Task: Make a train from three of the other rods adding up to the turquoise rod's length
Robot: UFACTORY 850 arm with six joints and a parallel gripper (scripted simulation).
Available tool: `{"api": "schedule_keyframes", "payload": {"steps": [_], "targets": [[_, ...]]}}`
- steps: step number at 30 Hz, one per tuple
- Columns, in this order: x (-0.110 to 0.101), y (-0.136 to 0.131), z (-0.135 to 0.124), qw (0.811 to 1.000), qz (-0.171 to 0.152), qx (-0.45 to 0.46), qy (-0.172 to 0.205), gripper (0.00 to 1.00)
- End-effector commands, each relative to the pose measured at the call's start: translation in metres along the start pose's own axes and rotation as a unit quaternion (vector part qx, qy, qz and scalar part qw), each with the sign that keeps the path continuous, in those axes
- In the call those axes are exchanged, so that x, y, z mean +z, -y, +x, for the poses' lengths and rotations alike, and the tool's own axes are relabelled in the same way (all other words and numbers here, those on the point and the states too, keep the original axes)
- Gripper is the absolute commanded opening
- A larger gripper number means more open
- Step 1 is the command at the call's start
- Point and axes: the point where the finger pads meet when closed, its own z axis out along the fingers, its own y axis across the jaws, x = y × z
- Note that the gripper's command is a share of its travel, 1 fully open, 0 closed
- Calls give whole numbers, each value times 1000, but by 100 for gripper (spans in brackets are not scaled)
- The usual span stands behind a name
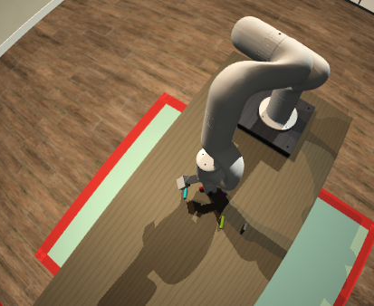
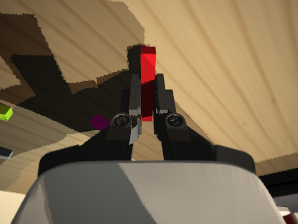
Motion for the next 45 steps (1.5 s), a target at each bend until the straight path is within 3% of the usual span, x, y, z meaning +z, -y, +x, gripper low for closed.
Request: {"api": "schedule_keyframes", "payload": {"steps": [1, 9, 15, 28, 31, 45], "targets": [[-21, 1, 1, 1000, 1, 0, -1, 4], [-79, 1, 1, 1000, 1, 0, -1, 4], [-93, 1, 1, 1000, 1, 0, -1, 4], [-95, 4, 0, 1000, 1, -13, -1, 4], [-95, 25, -3, 995, 1, -97, -1, 4], [-95, 70, -13, 963, 0, -269, -1, 4]]}}
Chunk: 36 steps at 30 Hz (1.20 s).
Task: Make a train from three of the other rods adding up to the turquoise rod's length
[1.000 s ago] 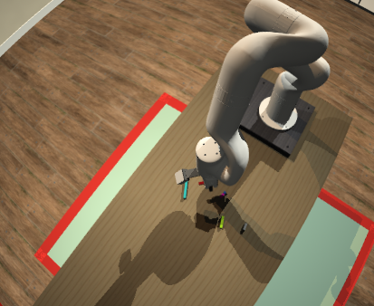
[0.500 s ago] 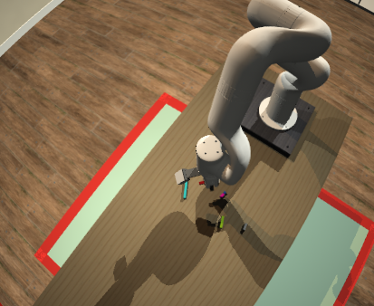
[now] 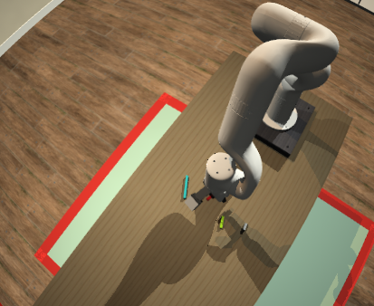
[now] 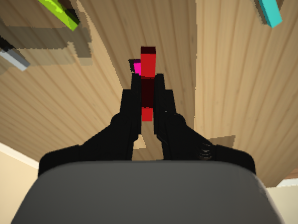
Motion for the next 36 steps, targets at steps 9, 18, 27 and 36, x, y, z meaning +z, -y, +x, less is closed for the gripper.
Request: {"api": "schedule_keyframes", "payload": {"steps": [9, 18, 27, 36], "targets": [[-1, 17, 5, 998, 8, -68, 3, 4], [0, 17, 5, 998, 8, -68, 3, 4], [22, 17, 5, 998, 8, -68, 3, 4], [53, 18, 5, 998, 8, -68, 3, 4]]}}
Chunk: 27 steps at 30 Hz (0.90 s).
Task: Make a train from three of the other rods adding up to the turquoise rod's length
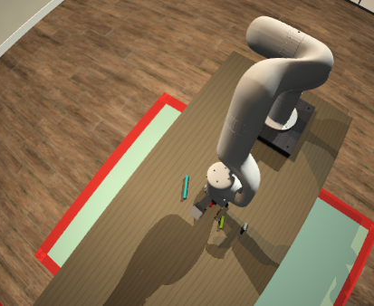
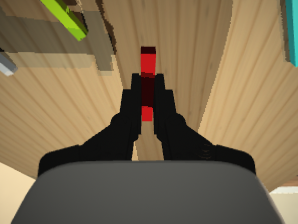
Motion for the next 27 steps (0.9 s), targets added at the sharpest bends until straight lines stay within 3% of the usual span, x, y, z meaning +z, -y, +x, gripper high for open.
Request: {"api": "schedule_keyframes", "payload": {"steps": [1, 11, 27], "targets": [[16, 0, 2, 1000, 0, 0, -1, 4], [44, 0, 2, 1000, 0, 0, -1, 4], [46, 0, 2, 1000, 0, 0, -1, 4]]}}
